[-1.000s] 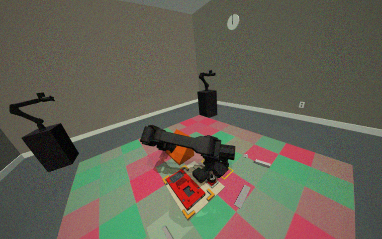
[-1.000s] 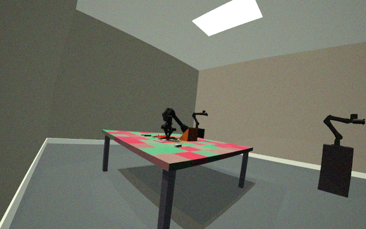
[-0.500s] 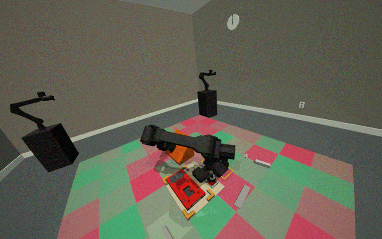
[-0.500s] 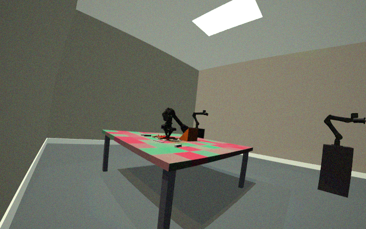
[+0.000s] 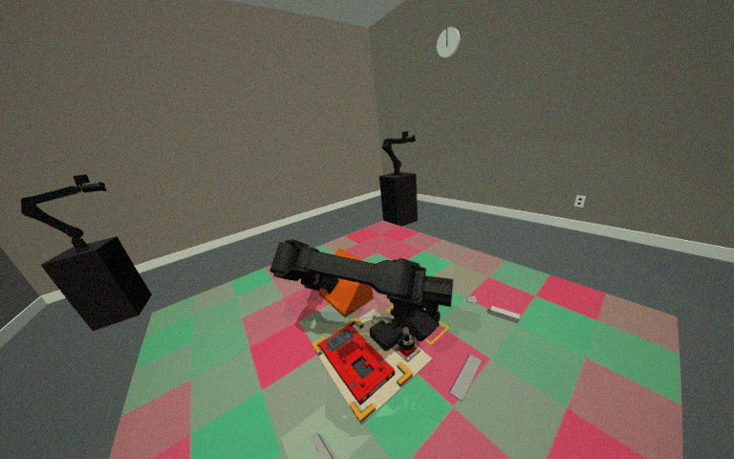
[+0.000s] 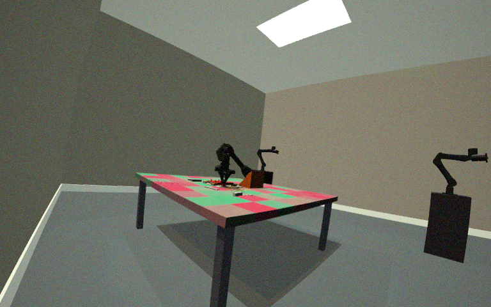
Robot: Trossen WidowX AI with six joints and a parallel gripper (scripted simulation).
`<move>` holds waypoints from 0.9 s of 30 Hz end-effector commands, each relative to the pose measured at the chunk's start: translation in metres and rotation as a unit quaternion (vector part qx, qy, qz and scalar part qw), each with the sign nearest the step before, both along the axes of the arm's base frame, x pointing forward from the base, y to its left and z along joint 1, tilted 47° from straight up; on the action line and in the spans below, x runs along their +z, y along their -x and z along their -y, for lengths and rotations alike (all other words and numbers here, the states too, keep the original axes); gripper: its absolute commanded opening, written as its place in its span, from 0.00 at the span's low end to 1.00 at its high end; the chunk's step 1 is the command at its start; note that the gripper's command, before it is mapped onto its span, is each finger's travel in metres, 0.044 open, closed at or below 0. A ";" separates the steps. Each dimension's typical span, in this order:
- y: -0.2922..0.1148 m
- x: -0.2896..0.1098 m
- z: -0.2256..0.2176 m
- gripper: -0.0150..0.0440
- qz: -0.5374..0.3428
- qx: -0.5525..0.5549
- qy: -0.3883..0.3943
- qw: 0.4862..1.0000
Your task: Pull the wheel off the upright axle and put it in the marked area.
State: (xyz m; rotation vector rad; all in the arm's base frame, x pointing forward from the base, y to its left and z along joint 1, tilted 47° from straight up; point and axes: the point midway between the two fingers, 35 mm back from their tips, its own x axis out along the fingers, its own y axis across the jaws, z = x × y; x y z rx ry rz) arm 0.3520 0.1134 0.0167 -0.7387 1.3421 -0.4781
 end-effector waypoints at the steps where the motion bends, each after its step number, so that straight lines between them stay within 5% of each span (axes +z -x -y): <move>1: 0.002 0.003 -0.005 0.25 0.000 0.004 -0.002 1.000; 27: 0.003 0.009 -0.011 0.25 0.001 0.005 -0.001 1.000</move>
